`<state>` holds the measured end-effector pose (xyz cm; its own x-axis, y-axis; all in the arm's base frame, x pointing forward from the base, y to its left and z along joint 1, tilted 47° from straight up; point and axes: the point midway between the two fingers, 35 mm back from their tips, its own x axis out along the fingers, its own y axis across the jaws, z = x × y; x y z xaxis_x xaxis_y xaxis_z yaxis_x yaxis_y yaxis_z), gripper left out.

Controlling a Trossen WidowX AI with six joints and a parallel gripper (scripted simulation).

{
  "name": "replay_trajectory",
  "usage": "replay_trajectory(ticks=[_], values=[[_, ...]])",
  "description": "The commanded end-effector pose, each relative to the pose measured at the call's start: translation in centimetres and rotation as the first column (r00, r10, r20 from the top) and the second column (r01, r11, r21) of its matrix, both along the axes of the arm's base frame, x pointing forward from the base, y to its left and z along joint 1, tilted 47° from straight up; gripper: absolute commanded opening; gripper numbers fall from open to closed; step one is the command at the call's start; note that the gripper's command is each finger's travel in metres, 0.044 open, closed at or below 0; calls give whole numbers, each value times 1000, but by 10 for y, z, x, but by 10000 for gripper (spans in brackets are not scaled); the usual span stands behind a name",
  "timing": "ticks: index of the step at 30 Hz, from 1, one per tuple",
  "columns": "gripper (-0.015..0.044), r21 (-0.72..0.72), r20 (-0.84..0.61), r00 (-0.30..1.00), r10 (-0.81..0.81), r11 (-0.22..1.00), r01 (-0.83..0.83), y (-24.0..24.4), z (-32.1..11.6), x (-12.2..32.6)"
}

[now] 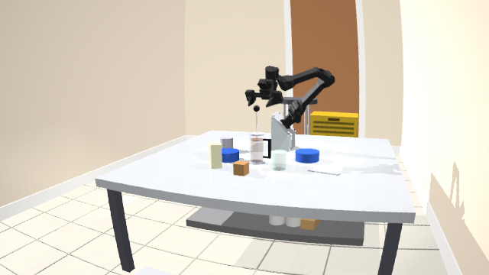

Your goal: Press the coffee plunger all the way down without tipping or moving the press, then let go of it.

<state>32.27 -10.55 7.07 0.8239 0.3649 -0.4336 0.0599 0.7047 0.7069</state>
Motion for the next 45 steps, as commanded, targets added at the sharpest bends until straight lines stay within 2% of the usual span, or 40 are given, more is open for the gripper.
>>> replay_trajectory(ticks=[1,6,17,22,45], values=[[440,8,-12,1000,-5,1000,5,3,-6,5],[440,9,-10,1000,-6,1000,6,5,-9,10],[151,9,-10,1000,-6,1000,6,5,-9,10],[120,9,-10,1000,-6,1000,6,5,-9,10],[120,6,-14,1000,-4,1000,4,21,-29,12]])
